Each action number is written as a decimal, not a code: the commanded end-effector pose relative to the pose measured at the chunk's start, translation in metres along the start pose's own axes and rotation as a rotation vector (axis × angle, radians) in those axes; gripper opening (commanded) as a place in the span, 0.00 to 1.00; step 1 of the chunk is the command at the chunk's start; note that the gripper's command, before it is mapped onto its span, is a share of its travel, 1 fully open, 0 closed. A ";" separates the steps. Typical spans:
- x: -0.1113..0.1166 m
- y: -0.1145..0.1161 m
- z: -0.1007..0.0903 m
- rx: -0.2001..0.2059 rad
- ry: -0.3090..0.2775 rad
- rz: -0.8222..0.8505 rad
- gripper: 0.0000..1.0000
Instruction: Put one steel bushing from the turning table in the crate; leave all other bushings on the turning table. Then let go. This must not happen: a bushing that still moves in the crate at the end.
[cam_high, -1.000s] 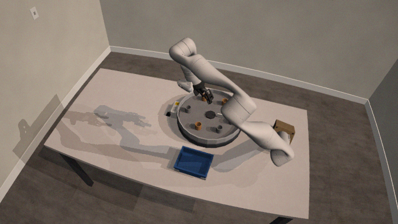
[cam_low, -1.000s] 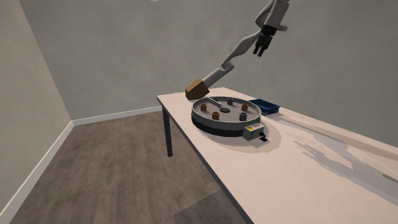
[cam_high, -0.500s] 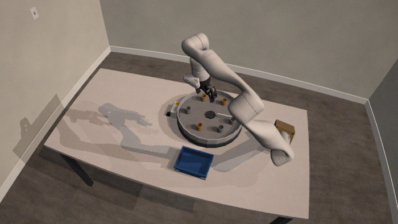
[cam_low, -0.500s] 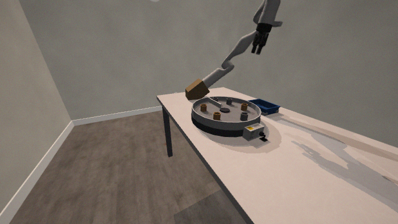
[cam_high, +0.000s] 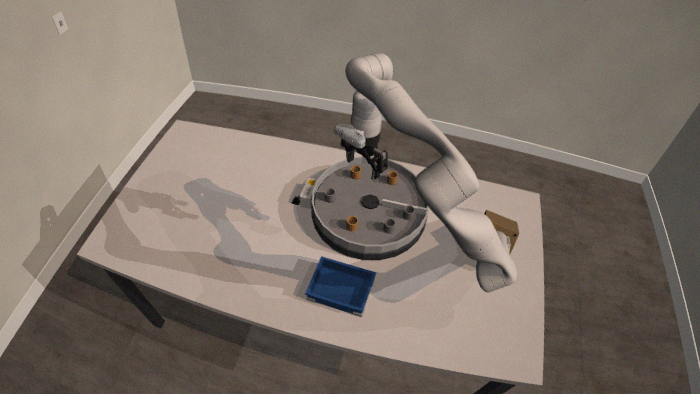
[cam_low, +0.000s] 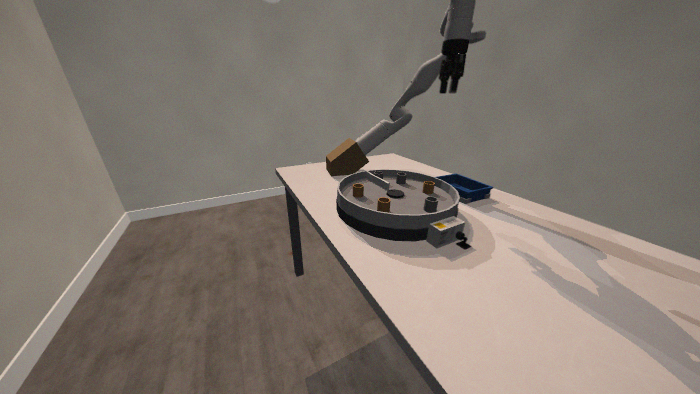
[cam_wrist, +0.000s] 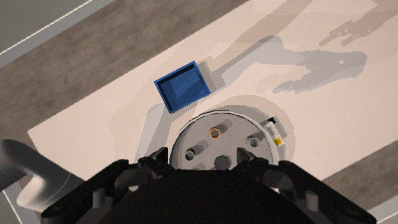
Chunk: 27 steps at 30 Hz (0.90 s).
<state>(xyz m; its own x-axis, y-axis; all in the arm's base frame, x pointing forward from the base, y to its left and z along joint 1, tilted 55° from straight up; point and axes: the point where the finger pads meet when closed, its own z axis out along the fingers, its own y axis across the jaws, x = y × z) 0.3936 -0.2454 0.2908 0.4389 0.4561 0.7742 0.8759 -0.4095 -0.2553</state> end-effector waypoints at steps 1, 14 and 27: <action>0.000 0.000 -0.001 -0.003 0.000 0.001 1.00; -0.048 -0.015 0.023 -0.003 0.000 0.000 1.00; -0.095 -0.031 0.046 -0.003 0.000 0.000 1.00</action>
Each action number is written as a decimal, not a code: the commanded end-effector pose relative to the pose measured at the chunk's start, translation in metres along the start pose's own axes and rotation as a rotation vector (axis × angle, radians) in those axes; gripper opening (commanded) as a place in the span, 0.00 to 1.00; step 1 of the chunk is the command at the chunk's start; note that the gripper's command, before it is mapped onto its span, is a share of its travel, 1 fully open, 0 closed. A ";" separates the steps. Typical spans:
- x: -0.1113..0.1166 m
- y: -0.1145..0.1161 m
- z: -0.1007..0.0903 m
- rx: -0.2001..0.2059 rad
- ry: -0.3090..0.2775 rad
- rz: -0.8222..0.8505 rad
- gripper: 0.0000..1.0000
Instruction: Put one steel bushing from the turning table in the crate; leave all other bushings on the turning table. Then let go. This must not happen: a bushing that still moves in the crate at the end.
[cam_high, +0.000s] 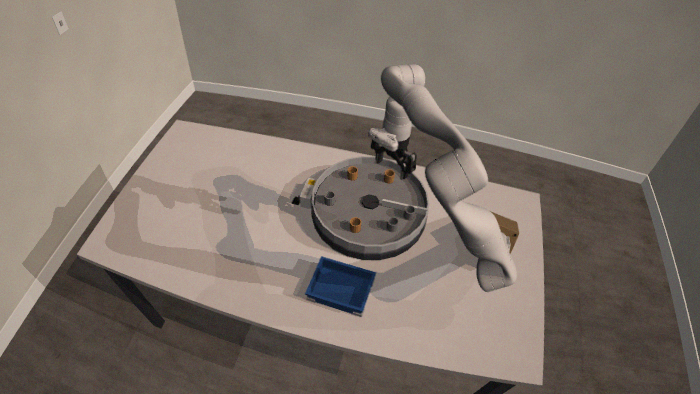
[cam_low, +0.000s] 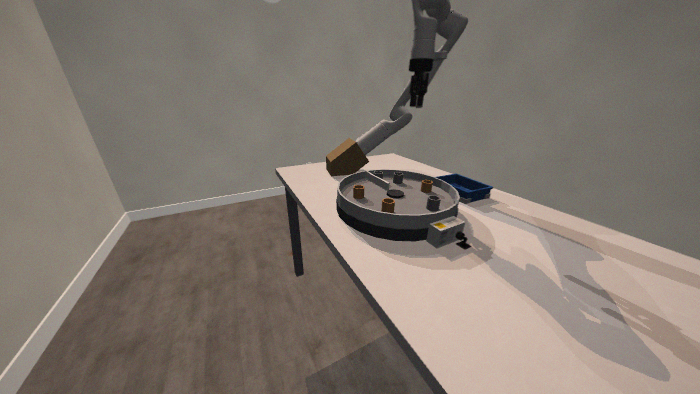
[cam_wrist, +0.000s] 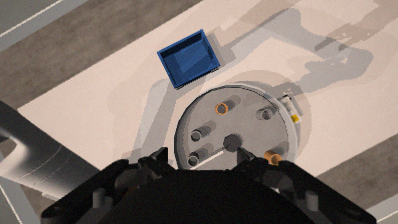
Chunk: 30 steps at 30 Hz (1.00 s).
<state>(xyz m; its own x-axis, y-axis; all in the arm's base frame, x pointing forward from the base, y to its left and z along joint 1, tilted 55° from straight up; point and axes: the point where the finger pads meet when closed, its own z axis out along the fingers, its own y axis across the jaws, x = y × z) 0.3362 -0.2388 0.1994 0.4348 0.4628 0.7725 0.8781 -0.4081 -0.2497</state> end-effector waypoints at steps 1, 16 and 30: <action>-0.002 -0.001 0.000 -0.001 0.005 0.006 1.00; -0.049 -0.017 0.024 -0.002 0.005 0.006 1.00; -0.096 -0.033 0.047 -0.002 0.005 0.006 1.00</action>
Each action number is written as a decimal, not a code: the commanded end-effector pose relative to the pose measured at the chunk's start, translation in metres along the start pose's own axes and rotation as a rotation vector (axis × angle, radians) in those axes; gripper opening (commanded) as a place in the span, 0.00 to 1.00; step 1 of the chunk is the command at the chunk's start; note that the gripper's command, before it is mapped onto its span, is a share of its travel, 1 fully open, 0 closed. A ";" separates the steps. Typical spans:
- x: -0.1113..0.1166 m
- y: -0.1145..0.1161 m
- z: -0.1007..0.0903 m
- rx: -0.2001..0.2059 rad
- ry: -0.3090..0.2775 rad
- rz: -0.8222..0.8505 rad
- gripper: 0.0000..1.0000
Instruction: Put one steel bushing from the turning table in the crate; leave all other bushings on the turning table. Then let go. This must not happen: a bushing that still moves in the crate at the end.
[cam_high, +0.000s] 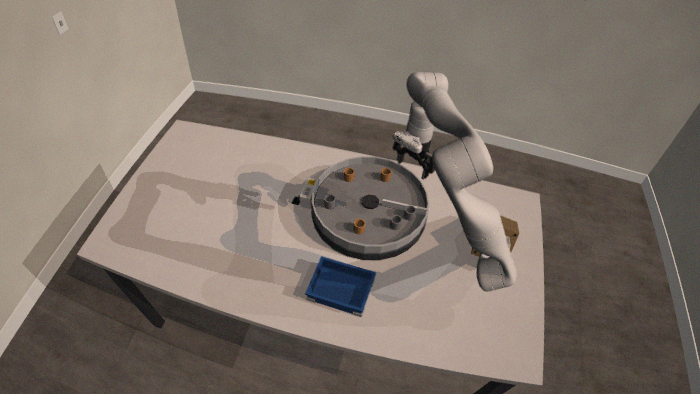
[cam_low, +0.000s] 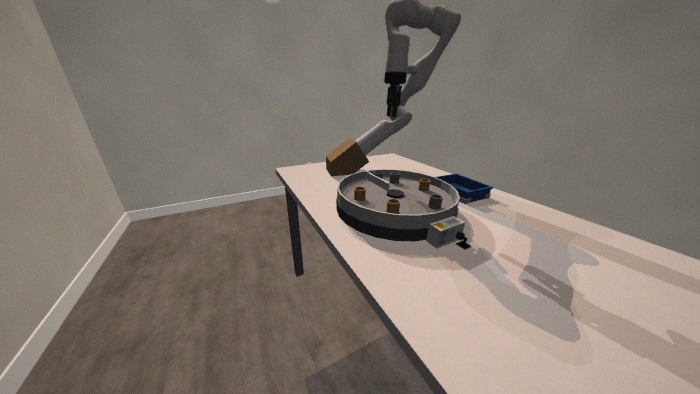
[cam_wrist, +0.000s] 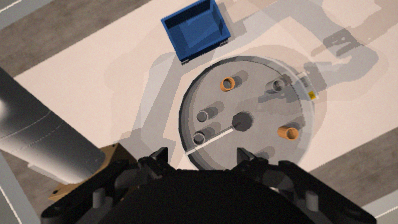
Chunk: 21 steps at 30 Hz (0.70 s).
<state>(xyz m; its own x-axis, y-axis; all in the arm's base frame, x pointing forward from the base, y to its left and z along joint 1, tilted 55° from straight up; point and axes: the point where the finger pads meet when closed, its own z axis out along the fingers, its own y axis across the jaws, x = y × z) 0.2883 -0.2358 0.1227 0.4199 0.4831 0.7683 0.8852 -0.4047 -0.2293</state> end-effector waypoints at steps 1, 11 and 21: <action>-0.017 -0.009 0.010 0.006 0.020 0.026 1.00; -0.017 -0.009 0.010 0.006 0.020 0.026 1.00; -0.064 -0.026 0.034 0.005 0.020 0.026 1.00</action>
